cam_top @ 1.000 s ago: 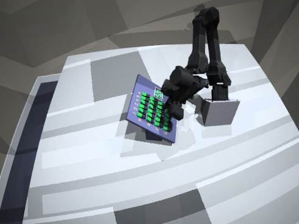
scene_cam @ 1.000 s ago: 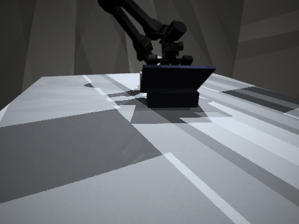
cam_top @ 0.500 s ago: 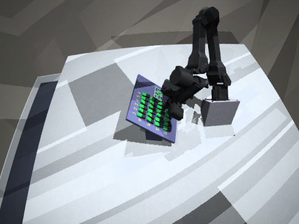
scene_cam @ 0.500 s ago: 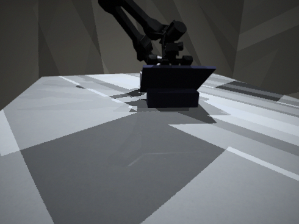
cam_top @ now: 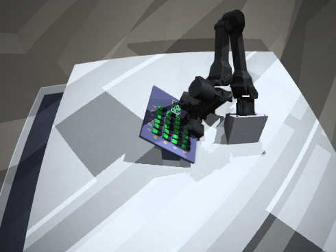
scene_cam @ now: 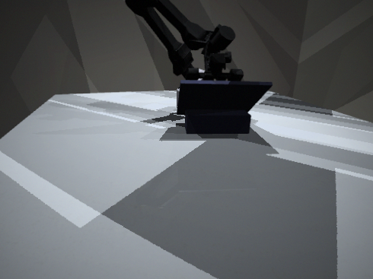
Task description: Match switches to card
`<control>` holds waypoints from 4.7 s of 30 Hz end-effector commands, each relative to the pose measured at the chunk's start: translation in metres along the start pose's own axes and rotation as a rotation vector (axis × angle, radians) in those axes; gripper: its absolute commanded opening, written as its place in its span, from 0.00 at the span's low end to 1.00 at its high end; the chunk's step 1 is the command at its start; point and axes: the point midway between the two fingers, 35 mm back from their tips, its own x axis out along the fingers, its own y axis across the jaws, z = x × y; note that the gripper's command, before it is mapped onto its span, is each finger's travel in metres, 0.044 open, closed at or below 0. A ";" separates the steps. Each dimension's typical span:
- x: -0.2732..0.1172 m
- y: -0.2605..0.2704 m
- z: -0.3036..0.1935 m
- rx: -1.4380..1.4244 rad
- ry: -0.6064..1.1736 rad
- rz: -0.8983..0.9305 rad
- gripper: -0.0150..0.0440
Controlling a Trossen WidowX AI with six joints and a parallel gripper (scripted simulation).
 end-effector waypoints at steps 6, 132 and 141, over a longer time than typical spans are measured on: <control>0.002 0.000 -0.002 -0.007 0.005 0.004 0.25; -0.004 0.087 -0.043 -0.003 0.006 0.009 0.25; -0.003 0.087 -0.043 -0.003 0.006 0.009 0.25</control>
